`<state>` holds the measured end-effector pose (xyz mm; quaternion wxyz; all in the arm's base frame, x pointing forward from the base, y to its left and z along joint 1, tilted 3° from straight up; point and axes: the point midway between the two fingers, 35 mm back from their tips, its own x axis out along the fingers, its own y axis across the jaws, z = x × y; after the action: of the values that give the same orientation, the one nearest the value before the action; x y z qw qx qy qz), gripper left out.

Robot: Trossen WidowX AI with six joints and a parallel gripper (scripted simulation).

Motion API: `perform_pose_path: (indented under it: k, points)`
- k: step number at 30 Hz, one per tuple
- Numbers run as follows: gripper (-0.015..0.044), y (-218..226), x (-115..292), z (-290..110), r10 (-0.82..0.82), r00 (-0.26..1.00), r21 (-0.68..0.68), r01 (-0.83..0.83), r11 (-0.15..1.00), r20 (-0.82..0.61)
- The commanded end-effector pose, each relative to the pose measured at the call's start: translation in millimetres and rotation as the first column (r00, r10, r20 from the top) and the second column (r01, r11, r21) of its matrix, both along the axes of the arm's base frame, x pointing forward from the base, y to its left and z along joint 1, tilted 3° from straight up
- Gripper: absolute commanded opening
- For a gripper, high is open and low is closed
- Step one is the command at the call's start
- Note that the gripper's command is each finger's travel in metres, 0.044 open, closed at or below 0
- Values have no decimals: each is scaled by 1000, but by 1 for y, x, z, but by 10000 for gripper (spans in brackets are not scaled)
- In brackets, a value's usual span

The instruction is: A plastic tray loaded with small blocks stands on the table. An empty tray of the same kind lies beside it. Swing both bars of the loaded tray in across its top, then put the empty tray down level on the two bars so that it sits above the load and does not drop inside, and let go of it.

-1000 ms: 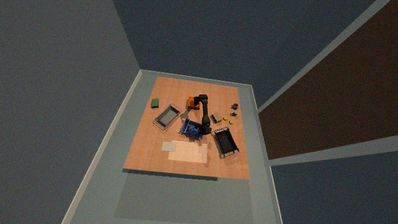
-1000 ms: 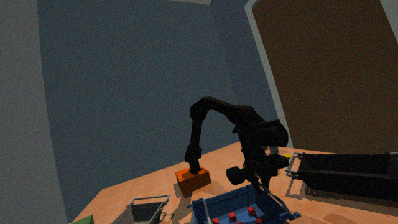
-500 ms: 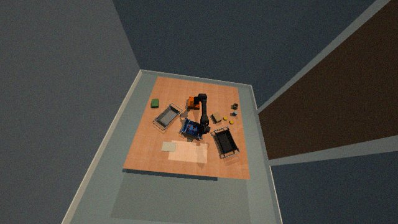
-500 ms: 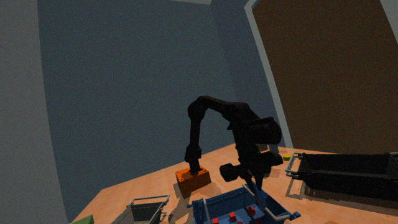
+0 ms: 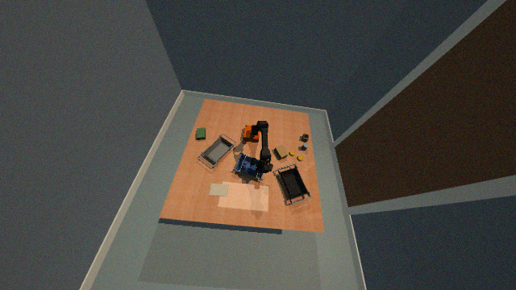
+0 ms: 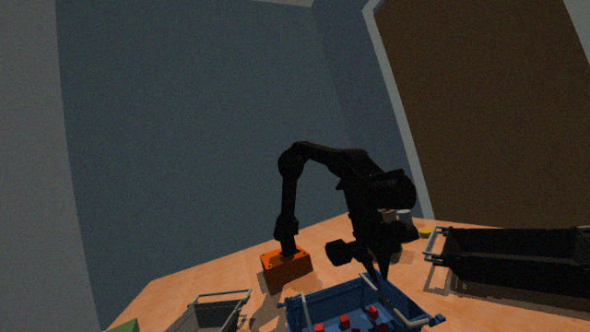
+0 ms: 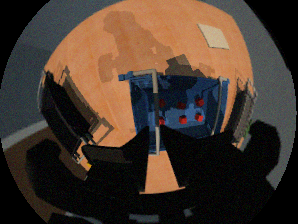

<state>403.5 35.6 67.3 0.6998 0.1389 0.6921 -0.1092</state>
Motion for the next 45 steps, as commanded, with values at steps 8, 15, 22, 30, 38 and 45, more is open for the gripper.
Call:
perform_pose_path:
  k: [8,15,22,30,38,45]
  points:
    - [55,0,0,-2,0,1000,0,0,1000,-4]
    - [0,0,0,-2,0,1000,0,0,1000,-4]
    - [0,0,0,0,0,1000,0,0,1000,0]
    - [0,0,0,0,0,1000,0,0,1000,0]
    - [0,0,0,0,0,1000,0,0,1000,0]
    - [0,0,0,0,0,1000,0,0,1000,0]
